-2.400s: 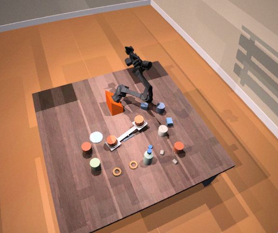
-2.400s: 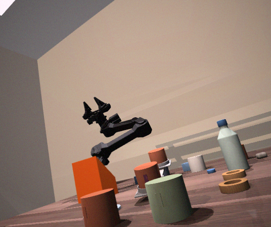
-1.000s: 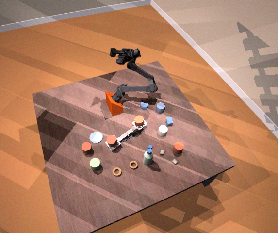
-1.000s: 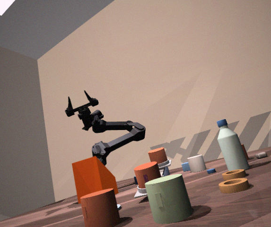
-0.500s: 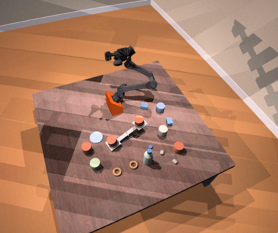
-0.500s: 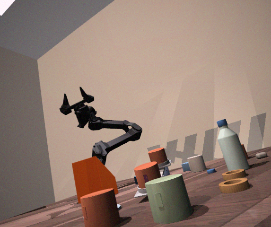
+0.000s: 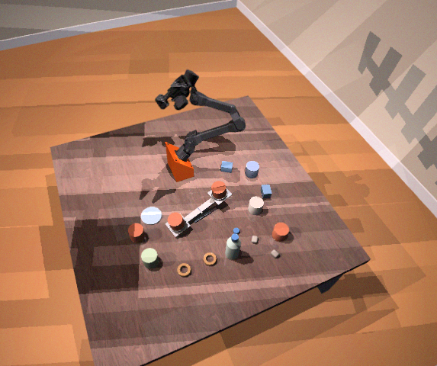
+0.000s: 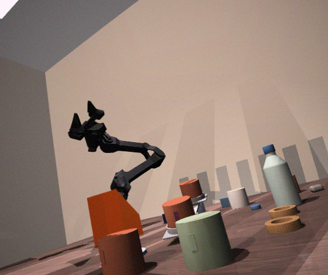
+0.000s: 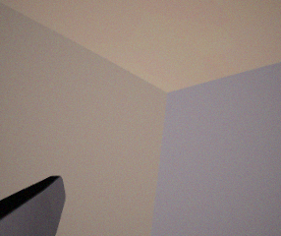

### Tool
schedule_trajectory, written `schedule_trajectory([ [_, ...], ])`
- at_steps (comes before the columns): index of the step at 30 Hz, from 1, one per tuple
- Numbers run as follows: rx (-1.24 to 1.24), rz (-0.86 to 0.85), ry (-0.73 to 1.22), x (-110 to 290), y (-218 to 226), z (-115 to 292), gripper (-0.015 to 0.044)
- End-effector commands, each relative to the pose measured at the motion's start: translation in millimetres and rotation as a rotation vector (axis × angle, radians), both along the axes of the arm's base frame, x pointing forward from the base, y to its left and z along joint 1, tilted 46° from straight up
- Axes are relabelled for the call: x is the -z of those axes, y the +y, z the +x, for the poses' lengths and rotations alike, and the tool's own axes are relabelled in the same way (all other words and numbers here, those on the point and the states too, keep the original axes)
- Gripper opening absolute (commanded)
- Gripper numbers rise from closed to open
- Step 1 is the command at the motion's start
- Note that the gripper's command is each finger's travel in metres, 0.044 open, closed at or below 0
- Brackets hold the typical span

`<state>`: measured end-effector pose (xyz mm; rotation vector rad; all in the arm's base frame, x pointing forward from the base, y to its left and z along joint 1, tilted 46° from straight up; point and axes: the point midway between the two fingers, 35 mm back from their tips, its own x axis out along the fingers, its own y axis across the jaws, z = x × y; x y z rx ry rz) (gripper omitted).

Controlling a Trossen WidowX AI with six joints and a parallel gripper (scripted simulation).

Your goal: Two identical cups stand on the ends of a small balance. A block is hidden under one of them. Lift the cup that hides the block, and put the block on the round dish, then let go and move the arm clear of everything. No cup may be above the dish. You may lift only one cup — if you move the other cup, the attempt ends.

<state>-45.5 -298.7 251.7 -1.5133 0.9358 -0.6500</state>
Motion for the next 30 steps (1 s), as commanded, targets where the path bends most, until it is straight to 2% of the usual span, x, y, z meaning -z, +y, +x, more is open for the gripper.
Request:
schedule_trajectory([
  [1,-0.035,0.11,-0.083,16.6,-7.7,10.5,0.044],
  [16,-0.175,0.537,-0.318,75.7,-13.1,65.8,0.044],
  [30,-0.273,0.982,-0.451,124.1,7.9,122.0,0.044],
])
